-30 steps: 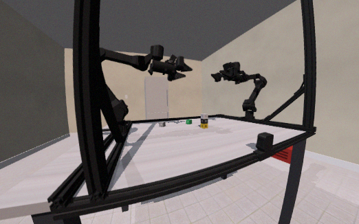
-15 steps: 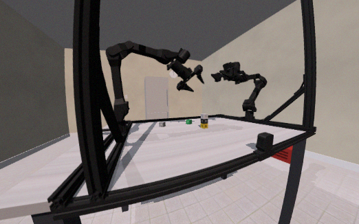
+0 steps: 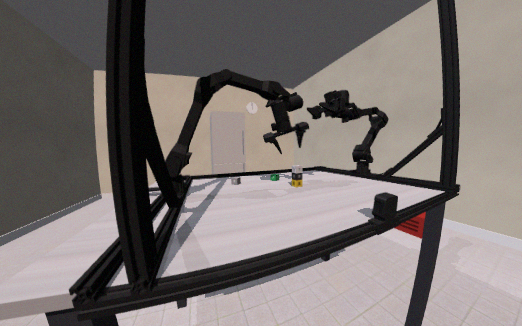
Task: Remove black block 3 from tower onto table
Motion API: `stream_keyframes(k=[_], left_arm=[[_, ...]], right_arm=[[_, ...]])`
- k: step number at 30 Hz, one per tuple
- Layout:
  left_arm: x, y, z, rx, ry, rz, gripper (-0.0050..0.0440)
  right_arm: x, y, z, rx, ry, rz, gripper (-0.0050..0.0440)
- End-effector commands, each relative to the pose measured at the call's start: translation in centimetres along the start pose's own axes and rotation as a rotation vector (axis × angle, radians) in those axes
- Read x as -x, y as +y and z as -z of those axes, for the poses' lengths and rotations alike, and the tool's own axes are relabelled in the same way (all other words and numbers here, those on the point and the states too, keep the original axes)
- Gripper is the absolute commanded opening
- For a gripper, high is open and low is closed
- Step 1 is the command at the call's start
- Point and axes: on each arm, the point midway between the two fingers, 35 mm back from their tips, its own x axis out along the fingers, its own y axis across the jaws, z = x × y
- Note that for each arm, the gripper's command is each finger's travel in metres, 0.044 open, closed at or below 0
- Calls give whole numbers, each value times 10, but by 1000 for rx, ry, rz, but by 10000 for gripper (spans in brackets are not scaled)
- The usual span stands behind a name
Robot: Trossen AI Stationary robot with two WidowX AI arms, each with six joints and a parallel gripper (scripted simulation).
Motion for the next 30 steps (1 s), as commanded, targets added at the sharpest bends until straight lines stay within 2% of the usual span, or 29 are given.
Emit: stream_keyframes(k=[1,3,4,14,29,30], left_arm=[[-26,6,3,144,20,-160,400],[-34,12,5,187,25,-227,400],[-35,13,5,195,26,-236,400],[-33,12,6,154,33,-228,400],[4,-11,12,-690,112,-36,400],[4,-11,12,-690,112,-36,400]], right_arm=[[0,0,0,0,0,0,400],[0,0,0,0,0,0,400],[0,0,0,0,0,0,400],[0,0,0,0,0,0,400],[0,0,0,0,0,0,400],[0,0,0,0,0,0,400]])
